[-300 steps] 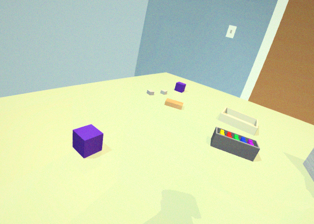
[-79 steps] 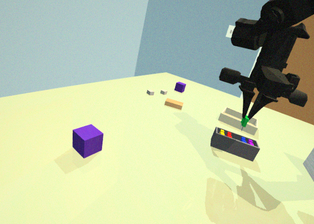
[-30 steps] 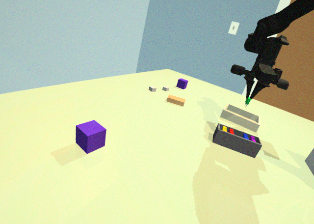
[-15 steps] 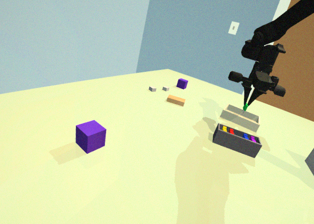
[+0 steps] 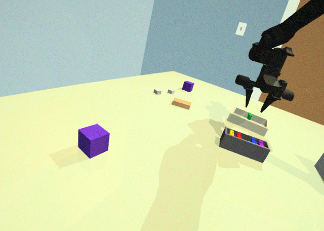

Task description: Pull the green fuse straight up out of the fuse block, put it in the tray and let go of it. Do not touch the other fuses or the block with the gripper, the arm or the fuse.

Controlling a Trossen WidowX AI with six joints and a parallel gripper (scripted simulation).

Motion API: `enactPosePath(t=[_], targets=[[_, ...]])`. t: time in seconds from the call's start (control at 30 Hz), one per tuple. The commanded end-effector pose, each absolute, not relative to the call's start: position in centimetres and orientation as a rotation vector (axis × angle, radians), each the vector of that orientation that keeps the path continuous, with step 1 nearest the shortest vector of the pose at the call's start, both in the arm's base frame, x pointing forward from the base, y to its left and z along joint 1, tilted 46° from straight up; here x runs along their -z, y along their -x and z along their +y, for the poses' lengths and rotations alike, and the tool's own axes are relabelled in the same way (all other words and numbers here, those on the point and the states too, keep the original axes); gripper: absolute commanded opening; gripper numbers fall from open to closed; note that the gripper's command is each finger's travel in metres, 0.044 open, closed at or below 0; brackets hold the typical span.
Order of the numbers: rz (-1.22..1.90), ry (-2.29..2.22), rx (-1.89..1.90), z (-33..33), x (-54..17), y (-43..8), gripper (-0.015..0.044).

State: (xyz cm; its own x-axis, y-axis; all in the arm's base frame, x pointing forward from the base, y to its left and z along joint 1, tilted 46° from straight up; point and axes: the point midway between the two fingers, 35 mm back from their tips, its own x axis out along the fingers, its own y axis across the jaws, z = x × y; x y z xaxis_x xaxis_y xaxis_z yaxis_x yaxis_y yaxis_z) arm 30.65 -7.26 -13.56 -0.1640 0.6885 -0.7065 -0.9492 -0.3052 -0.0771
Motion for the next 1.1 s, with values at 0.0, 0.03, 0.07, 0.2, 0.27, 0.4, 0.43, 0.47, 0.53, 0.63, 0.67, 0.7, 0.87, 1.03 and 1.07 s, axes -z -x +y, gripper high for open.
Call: enactPosePath(t=[0.0, 0.03, 0.07, 0.2, 0.27, 0.4, 0.43, 0.47, 0.53, 0.63, 0.67, 0.7, 0.87, 1.03, 1.07], targets=[[0.465, 0.781, -1.741, -7.5, 13.3, -30.7, 0.0330], [0.465, 0.780, -1.740, -8.1, 12.7, -30.9, 0.0330], [0.465, 0.778, -1.738, -9.0, 11.8, -31.1, 0.0330], [0.465, 0.777, -1.737, -9.8, 10.9, -31.2, 0.0330], [0.465, 0.777, -1.737, -9.8, 10.9, -31.2, 0.0330], [0.465, 0.777, -1.737, -9.8, 10.9, -31.2, 0.0330], [0.465, 0.777, -1.737, -9.8, 10.9, -31.2, 0.0330], [0.465, 0.777, -1.737, -9.8, 10.9, -31.2, 0.0330], [0.464, 0.773, -1.732, -9.8, 10.9, -31.3, 0.0330], [0.464, 0.773, -1.732, -9.8, 10.9, -31.3, 0.0330], [0.464, 0.773, -1.732, -9.8, 10.9, -31.3, 0.0330], [0.464, 0.773, -1.732, -9.8, 10.9, -31.3, 0.0330], [0.464, 0.773, -1.732, -9.8, 10.9, -31.3, 0.0330], [0.464, 0.773, -1.732, -9.8, 10.9, -31.3, 0.0330], [0.464, 0.773, -1.732, -9.8, 10.9, -31.3, 0.0330]])
